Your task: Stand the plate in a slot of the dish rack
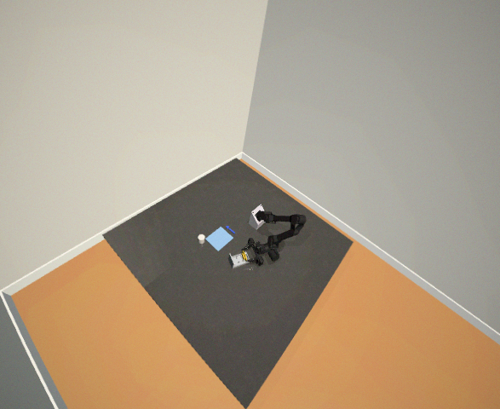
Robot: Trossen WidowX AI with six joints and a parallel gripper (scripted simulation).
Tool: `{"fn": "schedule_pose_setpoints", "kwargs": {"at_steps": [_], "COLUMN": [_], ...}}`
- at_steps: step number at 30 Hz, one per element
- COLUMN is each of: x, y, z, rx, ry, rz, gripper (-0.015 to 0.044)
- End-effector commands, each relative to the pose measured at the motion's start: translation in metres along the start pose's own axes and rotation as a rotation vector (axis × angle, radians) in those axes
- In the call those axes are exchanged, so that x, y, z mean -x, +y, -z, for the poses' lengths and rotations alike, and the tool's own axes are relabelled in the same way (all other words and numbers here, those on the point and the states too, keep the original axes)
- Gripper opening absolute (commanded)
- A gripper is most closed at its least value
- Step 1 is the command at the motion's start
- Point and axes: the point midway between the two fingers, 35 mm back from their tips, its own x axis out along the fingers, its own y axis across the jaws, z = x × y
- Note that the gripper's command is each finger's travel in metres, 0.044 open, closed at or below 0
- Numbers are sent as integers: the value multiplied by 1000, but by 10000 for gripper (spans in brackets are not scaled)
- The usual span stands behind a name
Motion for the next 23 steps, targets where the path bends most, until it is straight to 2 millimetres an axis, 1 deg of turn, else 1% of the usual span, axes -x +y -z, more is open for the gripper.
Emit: {"fn": "schedule_pose_setpoints", "kwargs": {"at_steps": [1,5,8,10,15,23], "x": [-2,-2,-3,-2,-4,-26], "y": [6,7,10,10,9,-4], "z": [-28,-63,-92,-106,-107,-107], "rx": [-8,-2,6,11,32,261], "ry": [0,-2,-9,-15,-11,72], "rz": [4,4,-3,-8,1,111], "gripper": [400,400,400,400,400,400]}}
